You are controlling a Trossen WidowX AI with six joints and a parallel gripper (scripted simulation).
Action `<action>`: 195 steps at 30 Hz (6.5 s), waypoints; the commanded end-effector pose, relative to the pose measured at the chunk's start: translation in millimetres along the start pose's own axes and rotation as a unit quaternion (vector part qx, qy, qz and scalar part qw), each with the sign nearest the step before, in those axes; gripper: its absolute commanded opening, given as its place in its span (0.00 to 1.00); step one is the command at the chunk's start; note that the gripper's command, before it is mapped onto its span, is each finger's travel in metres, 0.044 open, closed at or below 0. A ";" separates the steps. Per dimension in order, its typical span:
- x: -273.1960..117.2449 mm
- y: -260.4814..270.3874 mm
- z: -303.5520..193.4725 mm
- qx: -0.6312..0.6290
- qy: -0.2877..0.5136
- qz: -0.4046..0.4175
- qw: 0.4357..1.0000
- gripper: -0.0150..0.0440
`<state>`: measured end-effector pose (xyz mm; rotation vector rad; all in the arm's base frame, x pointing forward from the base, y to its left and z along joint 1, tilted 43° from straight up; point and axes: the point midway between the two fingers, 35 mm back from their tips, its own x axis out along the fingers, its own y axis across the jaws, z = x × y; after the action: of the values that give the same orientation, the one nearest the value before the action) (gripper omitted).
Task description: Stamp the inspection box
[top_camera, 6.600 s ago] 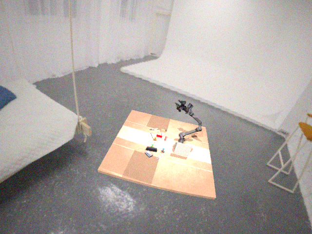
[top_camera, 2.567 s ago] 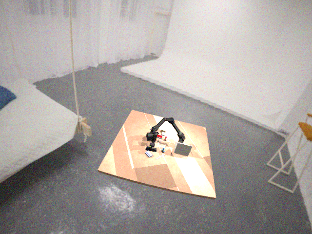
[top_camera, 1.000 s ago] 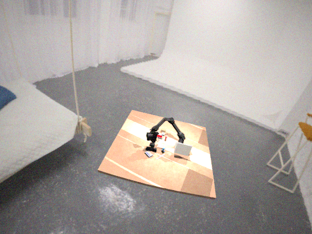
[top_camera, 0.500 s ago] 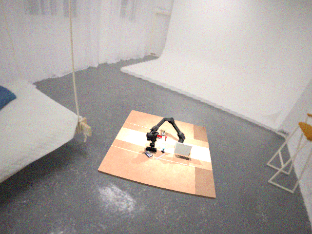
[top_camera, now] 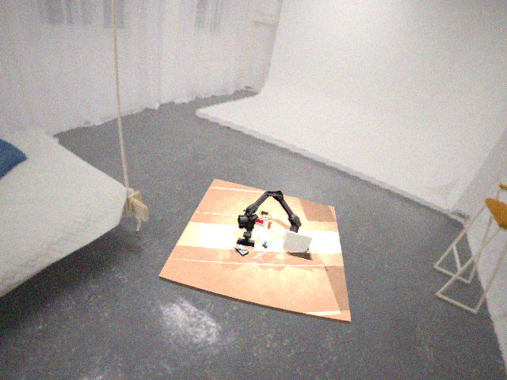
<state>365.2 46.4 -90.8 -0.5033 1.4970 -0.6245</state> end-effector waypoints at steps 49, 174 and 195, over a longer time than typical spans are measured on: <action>0.0 0.0 0.0 0.000 0.000 0.000 1.000 0.45; -59.3 -3.5 3.2 0.002 -0.002 0.052 0.999 0.25; -69.2 -5.6 2.9 0.001 -0.002 0.061 0.998 0.25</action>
<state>369.8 87.2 -36.9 -0.4154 1.5098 -0.5293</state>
